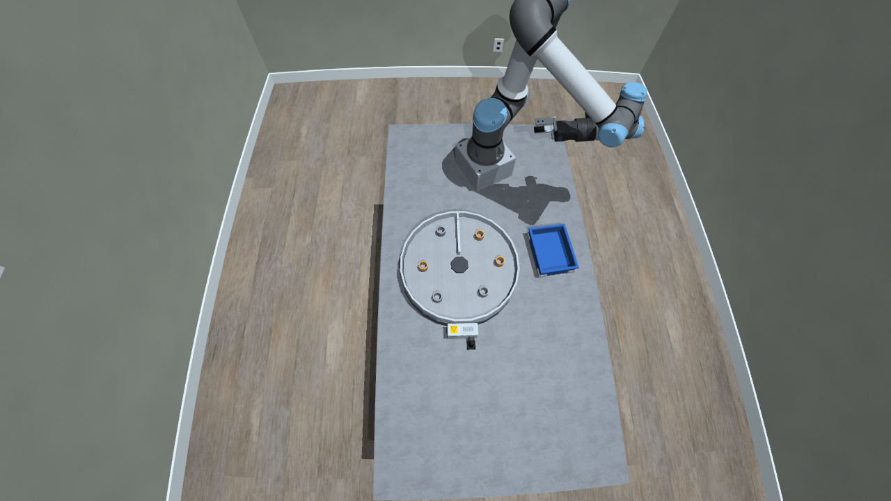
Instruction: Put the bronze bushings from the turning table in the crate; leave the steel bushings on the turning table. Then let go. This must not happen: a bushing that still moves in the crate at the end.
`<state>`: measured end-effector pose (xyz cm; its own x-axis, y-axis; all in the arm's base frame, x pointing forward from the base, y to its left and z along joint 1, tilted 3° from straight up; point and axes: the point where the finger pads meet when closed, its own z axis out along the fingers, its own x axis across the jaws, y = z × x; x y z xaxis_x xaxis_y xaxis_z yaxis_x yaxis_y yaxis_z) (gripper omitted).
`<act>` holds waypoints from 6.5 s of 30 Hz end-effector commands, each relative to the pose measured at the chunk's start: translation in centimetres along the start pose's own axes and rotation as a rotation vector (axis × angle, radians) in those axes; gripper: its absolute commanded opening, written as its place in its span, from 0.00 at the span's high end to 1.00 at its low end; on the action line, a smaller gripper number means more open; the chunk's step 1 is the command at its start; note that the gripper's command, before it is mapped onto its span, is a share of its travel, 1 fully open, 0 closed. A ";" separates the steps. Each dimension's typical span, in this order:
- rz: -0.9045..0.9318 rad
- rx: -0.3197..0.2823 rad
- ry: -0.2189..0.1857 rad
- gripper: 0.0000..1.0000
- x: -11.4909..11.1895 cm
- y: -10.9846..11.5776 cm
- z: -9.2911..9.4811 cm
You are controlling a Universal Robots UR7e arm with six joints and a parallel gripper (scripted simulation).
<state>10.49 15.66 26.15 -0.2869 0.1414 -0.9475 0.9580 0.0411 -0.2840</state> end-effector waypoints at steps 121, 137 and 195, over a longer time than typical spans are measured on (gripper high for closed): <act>0.001 -0.026 0.089 0.00 -12.9 29.9 6.8; 0.003 -0.081 0.261 0.00 -13.0 29.9 6.7; 0.009 -0.352 1.090 0.00 -13.1 29.9 6.7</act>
<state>43.00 8.51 29.21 -0.2885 0.9019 -0.3214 0.9571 0.2812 -0.0700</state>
